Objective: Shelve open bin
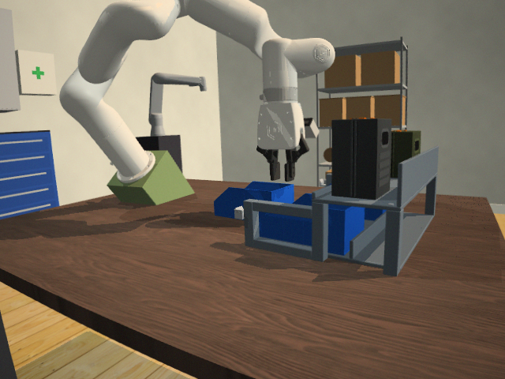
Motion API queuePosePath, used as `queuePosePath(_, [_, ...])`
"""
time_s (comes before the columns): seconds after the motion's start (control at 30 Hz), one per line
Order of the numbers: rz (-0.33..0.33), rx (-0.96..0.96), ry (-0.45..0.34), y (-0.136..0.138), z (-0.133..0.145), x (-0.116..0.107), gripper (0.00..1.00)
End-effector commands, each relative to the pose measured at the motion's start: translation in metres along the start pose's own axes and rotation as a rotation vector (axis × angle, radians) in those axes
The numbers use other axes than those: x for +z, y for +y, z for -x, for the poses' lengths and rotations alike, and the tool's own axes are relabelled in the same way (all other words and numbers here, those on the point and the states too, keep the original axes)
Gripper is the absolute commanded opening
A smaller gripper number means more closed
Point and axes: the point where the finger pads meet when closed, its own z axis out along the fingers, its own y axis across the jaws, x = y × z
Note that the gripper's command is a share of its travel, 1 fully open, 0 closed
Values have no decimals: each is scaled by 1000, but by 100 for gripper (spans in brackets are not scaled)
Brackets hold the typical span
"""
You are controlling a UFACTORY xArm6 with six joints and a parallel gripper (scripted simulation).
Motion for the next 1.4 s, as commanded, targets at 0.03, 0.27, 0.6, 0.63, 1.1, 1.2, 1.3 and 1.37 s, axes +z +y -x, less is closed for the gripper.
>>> queuePosePath(0.03, [2,1,1,1,0,7,33])
queuePosePath(0.27, [2,1,1,1,0,7,33])
queuePosePath(0.6, [2,1,1,1,0,17,33])
queuePosePath(0.63, [2,1,1,1,0,17,33])
queuePosePath(1.1, [2,1,1,1,0,23,33])
queuePosePath(1.2, [2,1,1,1,0,27,33])
queuePosePath(1.3, [2,1,1,1,0,27,33])
queuePosePath(1.37, [2,1,1,1,0,27,33])
